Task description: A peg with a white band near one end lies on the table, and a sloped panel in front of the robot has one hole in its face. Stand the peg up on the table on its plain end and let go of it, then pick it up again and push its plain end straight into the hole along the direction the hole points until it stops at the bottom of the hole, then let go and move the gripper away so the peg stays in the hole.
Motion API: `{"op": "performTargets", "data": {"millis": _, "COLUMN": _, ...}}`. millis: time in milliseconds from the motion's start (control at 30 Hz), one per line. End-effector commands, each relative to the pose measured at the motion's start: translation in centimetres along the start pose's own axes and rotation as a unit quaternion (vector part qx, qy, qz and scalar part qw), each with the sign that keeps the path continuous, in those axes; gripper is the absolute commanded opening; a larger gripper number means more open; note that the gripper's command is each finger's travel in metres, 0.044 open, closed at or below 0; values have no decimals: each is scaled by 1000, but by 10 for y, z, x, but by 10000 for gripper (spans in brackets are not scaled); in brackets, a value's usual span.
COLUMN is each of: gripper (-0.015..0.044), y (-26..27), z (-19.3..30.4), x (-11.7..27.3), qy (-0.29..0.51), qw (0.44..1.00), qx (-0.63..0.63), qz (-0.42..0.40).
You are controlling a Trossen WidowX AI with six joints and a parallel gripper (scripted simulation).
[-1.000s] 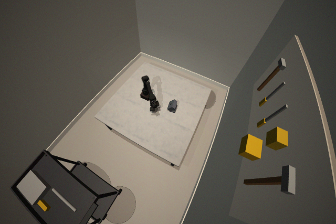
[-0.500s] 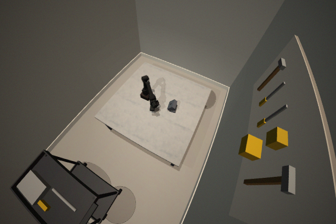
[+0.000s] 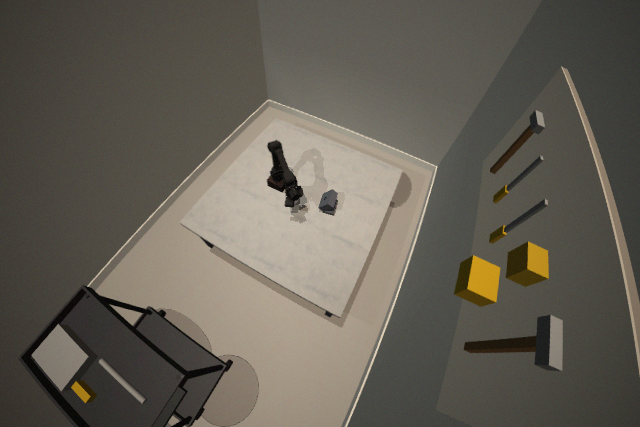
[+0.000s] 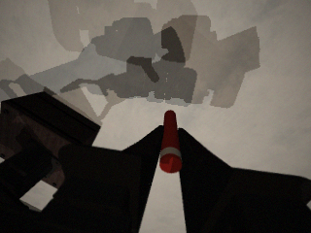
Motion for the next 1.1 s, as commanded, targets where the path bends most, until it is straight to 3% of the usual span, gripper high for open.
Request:
{"op": "performTargets", "data": {"millis": 0, "gripper": 0, "y": 1, "z": 0, "x": 11, "qy": -1, "qw": 1000, "qx": 1, "qz": 5}}
{"op": "performTargets", "data": {"millis": 1067, "gripper": 0, "y": 15, "z": -33, "x": 11, "qy": -120, "qw": 990, "qx": -53, "qz": 56}}
Point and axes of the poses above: the point midway between the two fingers, 35 mm back from their tips, its own x axis back along the fingers, its own y axis across the jaws, z = x × y, the point moved 2 cm from there along x, back along the fingers, and after that the axes turned 7 degrees about -x, right-handed, at the moved point
